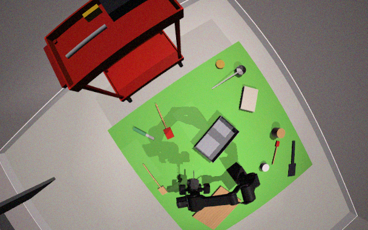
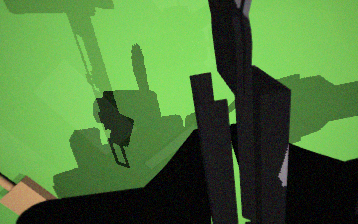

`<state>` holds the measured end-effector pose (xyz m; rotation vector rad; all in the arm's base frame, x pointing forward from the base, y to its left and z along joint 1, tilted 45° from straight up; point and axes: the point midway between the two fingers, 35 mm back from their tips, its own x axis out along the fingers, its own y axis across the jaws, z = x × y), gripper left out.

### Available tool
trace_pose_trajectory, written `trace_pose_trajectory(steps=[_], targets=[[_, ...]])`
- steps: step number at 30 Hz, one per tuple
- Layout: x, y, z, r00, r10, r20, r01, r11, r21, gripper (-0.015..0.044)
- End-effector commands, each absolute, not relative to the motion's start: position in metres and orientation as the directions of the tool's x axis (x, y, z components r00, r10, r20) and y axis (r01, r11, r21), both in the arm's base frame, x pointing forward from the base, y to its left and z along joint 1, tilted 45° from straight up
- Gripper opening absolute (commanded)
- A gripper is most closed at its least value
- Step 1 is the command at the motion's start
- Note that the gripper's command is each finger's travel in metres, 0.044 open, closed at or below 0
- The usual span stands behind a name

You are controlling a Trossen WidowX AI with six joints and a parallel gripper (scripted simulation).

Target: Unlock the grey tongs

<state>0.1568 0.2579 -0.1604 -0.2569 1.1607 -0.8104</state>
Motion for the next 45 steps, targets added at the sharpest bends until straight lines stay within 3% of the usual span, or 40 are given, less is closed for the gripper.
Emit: trace_pose_trajectory(steps=[1, 10, 25, 45], targets=[[0.151, 0.264, -0.165, 0.16, -0.674, -0.721, 0.464, 0.696, -0.548, -0.015], [0.147, 0.266, -0.165, 0.16, -0.672, -0.723, 0.405, 0.713, -0.573, -0.015], [0.108, 0.28, -0.17, 0.158, -0.653, -0.74, -0.171, 0.721, -0.672, -0.015], [0.052, 0.291, -0.175, 0.154, -0.635, -0.757, -0.822, 0.343, -0.455, -0.015]])
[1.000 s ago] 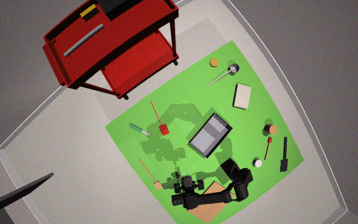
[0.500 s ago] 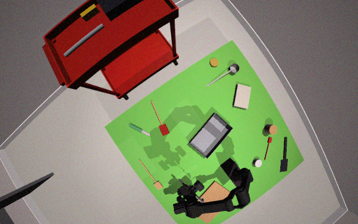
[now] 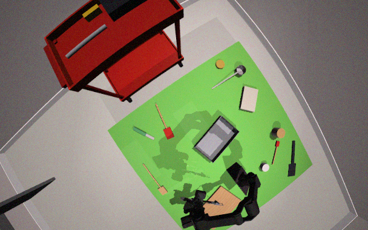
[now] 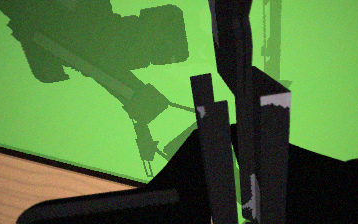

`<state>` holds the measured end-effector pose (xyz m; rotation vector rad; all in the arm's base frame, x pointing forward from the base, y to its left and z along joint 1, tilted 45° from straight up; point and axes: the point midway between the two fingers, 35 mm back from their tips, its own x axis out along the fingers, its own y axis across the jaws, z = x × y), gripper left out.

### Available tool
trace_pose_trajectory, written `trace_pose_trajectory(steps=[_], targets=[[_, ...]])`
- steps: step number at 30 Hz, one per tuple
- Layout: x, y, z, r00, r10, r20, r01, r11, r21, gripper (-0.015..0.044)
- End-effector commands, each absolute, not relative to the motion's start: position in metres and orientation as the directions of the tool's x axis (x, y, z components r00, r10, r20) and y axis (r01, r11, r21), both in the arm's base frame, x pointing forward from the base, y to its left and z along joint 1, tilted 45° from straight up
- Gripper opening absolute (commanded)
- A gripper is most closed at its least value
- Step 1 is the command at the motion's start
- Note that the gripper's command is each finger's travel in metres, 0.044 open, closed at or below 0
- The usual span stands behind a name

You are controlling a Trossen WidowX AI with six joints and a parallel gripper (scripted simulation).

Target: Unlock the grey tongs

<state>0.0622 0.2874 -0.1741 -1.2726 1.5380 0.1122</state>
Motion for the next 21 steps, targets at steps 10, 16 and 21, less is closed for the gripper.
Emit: trace_pose_trajectory(steps=[10, 16, 21], targets=[[0.024, 0.293, -0.177, 0.15, -0.629, -0.763, -0.972, 0.048, -0.231, -0.015], [0.007, 0.293, -0.178, 0.147, -0.627, -0.765, -0.987, -0.138, -0.078, -0.015], [-0.009, 0.291, -0.179, 0.143, -0.629, -0.764, -0.957, -0.286, 0.057, -0.015]])
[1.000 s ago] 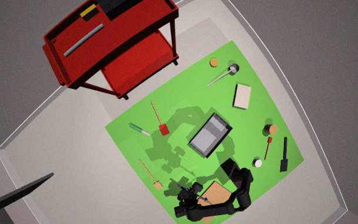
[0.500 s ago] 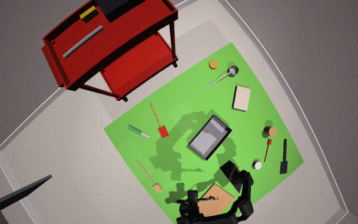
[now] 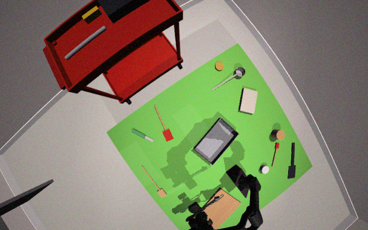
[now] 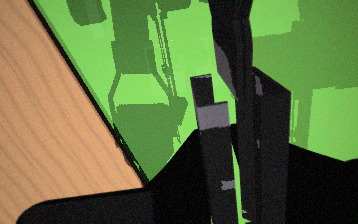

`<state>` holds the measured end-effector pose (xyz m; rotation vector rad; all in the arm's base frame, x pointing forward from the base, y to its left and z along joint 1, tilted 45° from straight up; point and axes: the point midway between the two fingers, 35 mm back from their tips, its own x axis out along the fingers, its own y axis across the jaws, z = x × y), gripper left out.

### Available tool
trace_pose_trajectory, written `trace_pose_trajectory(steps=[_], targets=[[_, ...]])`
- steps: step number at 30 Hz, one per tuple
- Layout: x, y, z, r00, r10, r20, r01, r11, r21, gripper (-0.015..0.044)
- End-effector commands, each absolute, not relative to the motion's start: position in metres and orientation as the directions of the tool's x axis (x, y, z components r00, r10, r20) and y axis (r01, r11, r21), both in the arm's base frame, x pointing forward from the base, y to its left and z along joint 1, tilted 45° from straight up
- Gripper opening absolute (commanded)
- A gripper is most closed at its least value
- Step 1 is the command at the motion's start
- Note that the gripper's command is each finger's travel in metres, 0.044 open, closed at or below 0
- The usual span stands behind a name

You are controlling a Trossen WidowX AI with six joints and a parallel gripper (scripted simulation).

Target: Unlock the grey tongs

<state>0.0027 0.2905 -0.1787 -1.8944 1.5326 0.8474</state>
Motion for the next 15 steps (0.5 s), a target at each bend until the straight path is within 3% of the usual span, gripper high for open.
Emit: trace_pose_trajectory(steps=[1, 15], targets=[[-0.012, 0.29, -0.179, 0.143, -0.629, -0.764, -0.946, -0.314, 0.083, -0.015], [-0.05, 0.285, -0.181, 0.139, -0.628, -0.766, -0.643, -0.645, 0.413, -0.015]])
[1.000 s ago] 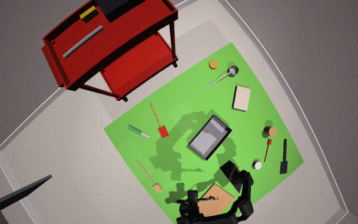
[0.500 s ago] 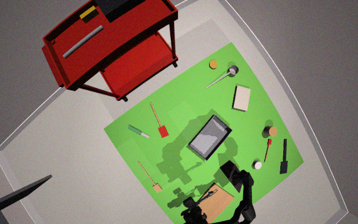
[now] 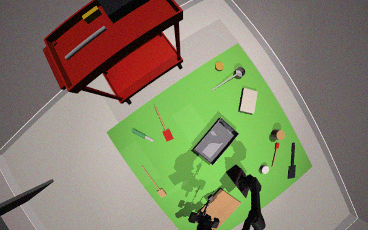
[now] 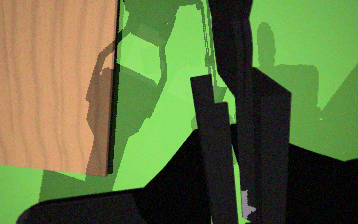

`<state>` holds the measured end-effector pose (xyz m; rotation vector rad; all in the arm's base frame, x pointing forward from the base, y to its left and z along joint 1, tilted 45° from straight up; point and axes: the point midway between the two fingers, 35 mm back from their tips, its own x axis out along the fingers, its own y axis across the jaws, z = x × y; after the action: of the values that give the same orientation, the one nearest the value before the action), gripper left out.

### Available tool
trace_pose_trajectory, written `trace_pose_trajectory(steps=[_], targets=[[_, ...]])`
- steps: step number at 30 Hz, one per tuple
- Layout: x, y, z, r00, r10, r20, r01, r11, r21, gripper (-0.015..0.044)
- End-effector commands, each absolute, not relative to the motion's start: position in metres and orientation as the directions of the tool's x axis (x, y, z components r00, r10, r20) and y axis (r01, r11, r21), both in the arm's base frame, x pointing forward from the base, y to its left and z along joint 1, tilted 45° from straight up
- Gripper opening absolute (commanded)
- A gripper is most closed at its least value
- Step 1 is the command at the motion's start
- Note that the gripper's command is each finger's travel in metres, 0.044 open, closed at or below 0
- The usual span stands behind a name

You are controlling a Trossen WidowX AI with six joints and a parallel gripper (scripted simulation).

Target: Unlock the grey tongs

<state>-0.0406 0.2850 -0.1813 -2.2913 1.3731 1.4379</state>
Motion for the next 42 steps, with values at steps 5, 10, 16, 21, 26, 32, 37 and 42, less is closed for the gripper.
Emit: trace_pose_trajectory(steps=[5, 10, 16, 21, 26, 32, 37, 42], targets=[[-0.064, 0.283, -0.182, 0.137, -0.629, -0.765, -0.479, -0.718, 0.504, -0.015], [-0.077, 0.279, -0.182, 0.136, -0.63, -0.765, -0.297, -0.762, 0.575, -0.015], [-0.093, 0.275, -0.183, 0.134, -0.632, -0.763, -0.063, -0.774, 0.63, -0.015], [-0.106, 0.27, -0.183, 0.133, -0.635, -0.761, 0.136, -0.749, 0.648, -0.015], [-0.119, 0.265, -0.184, 0.132, -0.638, -0.759, 0.329, -0.694, 0.64, -0.015], [-0.134, 0.258, -0.184, 0.131, -0.642, -0.755, 0.542, -0.592, 0.597, -0.015], [-0.147, 0.252, -0.184, 0.131, -0.646, -0.752, 0.696, -0.48, 0.534, -0.015], [-0.159, 0.245, -0.184, 0.131, -0.65, -0.749, 0.822, -0.35, 0.449, -0.015]])
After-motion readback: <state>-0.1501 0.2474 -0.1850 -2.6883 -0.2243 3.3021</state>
